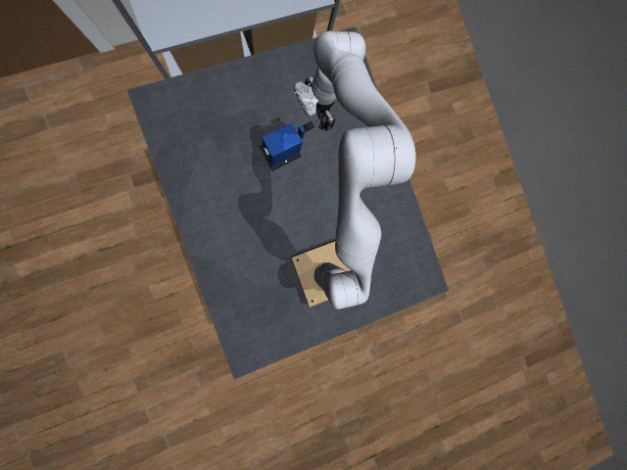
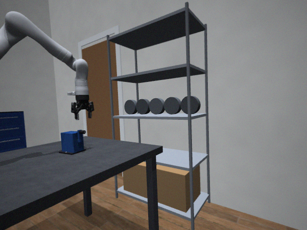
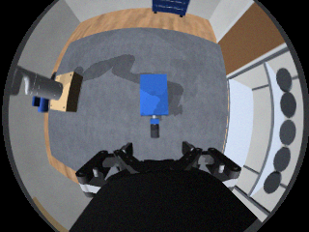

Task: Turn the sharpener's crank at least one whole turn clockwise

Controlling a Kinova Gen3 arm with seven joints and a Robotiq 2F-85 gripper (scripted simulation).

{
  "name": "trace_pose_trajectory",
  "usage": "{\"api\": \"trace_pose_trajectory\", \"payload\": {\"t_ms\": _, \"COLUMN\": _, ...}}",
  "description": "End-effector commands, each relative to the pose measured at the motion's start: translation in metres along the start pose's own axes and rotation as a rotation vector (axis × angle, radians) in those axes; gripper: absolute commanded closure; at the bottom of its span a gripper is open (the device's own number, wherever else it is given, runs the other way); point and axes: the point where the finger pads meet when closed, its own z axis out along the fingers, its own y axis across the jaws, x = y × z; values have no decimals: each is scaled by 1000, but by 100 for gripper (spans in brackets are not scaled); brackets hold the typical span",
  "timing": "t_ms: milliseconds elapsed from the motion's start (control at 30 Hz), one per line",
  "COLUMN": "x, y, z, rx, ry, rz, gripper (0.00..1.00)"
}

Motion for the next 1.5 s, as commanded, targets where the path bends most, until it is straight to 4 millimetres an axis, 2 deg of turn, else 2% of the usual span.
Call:
{"api": "trace_pose_trajectory", "payload": {"t_ms": 0, "x": 1, "y": 0, "z": -1, "rx": 6, "ry": -8, "rz": -4, "gripper": 0}}
{"api": "trace_pose_trajectory", "payload": {"t_ms": 867, "x": 1, "y": -3, "z": -3, "rx": 23, "ry": -26, "rz": -7, "gripper": 0}}
{"api": "trace_pose_trajectory", "payload": {"t_ms": 900, "x": 1, "y": -3, "z": -3, "rx": 23, "ry": -26, "rz": -7, "gripper": 100}}
{"api": "trace_pose_trajectory", "payload": {"t_ms": 1467, "x": 1, "y": -3, "z": -3, "rx": 23, "ry": -26, "rz": -7, "gripper": 100}}
